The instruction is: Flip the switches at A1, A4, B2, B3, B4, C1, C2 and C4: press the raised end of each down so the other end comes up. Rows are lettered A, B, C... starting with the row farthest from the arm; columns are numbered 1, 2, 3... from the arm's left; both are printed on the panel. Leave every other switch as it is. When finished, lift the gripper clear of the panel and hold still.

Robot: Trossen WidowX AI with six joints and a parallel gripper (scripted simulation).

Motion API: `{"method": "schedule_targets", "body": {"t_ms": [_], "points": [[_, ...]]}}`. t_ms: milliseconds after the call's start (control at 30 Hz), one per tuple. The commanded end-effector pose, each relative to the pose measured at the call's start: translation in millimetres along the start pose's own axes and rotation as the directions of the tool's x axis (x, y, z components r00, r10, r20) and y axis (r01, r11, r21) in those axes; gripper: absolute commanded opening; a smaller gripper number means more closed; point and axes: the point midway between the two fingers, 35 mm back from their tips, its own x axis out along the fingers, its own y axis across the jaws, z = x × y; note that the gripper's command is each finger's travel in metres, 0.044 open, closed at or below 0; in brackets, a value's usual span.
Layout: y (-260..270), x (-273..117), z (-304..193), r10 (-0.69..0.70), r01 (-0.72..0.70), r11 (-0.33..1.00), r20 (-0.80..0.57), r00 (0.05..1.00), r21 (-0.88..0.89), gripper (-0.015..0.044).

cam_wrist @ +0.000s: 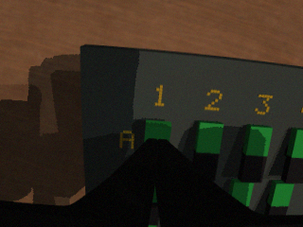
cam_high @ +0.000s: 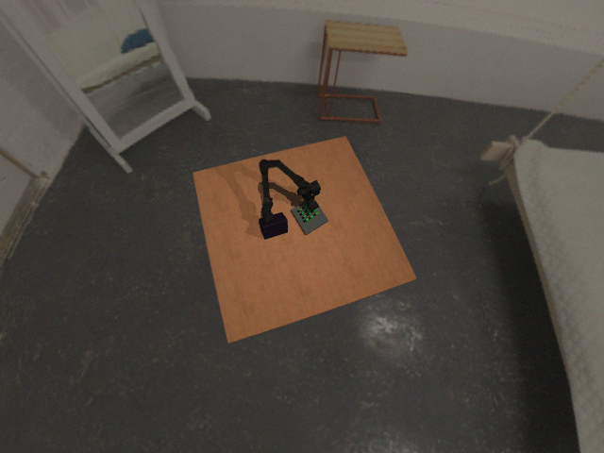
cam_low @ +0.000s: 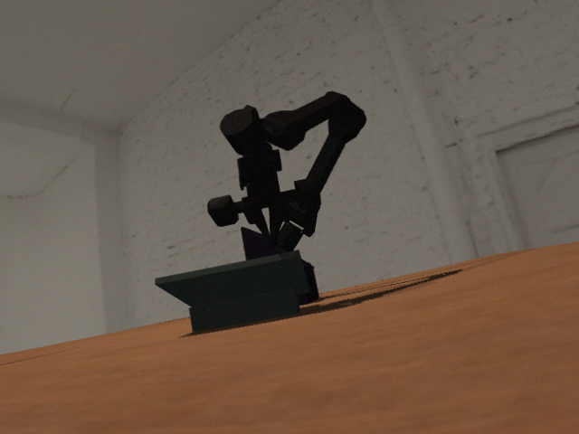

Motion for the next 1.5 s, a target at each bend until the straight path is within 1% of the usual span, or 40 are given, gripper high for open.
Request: {"method": "schedule_targets", "body": {"t_ms": [0, 200, 1467], "points": [[-1.1, 8.0, -3.8, 0.001, -0.001, 1.000, -0.014, 1.000, 0.011, 0.0000], [-1.0, 15.4, -3.7, 0.001, -0.001, 1.000, -0.014, 1.000, 0.011, 0.0000], [-1.0, 16.3, -3.7, 0.001, -0.001, 1.000, -0.014, 1.000, 0.011, 0.0000]]}}
